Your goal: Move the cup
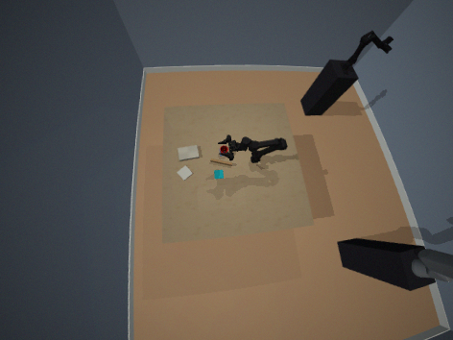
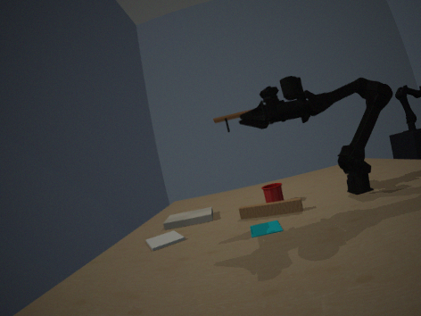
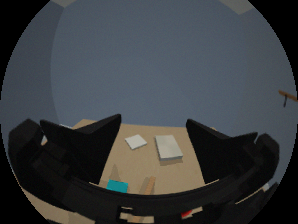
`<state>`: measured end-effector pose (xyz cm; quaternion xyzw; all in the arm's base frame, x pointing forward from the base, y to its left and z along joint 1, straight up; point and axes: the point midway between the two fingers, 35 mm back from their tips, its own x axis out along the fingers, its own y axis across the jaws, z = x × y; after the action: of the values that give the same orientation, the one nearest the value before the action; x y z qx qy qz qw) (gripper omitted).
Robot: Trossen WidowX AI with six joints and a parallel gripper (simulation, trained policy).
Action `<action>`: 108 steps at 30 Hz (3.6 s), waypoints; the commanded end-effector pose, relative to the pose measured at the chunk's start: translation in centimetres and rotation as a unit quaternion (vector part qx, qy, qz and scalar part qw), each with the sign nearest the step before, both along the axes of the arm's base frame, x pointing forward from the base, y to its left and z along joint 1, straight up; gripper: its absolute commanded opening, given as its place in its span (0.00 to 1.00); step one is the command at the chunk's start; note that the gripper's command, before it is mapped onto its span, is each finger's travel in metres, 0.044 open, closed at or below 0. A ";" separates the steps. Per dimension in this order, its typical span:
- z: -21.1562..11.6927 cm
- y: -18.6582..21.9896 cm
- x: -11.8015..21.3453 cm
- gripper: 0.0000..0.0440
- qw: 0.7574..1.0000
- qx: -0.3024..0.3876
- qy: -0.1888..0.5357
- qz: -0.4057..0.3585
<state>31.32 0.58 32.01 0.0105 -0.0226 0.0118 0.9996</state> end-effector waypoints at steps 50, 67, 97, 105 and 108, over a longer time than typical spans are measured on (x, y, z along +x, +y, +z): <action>-6.1 3.6 0.1 0.22 0.932 0.058 0.357 0.018; -8.6 3.2 -0.9 0.24 0.874 0.028 0.485 0.001; -13.3 -1.0 -2.3 0.29 0.748 -0.064 0.660 0.001; -14.9 -2.5 -2.6 0.32 0.718 -0.082 0.691 0.008; -15.6 -3.0 -2.7 0.34 0.709 -0.087 0.700 0.012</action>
<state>28.81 -1.97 17.06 -0.0668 0.6750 0.0134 0.7346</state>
